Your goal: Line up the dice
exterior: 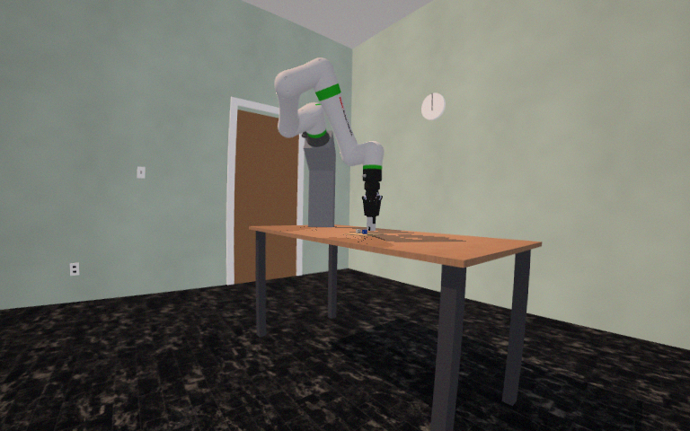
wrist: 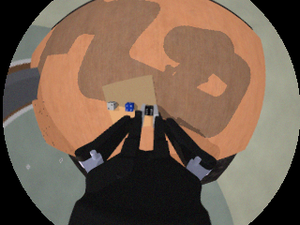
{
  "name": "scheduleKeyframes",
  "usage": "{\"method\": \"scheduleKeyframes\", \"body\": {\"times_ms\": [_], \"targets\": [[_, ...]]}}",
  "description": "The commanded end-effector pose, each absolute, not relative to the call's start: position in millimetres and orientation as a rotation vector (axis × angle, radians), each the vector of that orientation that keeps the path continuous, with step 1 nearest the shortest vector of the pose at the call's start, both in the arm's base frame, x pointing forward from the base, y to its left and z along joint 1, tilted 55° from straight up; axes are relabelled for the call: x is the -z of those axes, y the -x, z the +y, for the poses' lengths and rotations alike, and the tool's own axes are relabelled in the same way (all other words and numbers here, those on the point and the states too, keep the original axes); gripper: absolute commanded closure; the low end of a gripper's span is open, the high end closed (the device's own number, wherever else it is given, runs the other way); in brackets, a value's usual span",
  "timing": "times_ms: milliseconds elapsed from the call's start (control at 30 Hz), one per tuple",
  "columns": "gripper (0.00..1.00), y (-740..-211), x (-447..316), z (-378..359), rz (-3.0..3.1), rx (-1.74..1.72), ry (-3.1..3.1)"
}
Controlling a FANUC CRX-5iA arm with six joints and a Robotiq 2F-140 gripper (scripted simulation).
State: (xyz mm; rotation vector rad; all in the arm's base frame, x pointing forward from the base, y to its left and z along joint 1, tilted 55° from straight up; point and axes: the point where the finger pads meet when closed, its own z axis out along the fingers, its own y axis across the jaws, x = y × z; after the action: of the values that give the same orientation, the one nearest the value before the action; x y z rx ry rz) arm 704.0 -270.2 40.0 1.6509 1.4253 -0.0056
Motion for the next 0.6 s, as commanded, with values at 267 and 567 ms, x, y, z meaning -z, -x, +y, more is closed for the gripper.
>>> {"method": "scheduleKeyframes", "body": {"times_ms": [267,567], "targets": [[0.91,-711.3,-32.8,-278.0,1.425,0.005,-1.650],[0.91,-711.3,-32.8,-278.0,1.425,0.005,-1.650]]}}
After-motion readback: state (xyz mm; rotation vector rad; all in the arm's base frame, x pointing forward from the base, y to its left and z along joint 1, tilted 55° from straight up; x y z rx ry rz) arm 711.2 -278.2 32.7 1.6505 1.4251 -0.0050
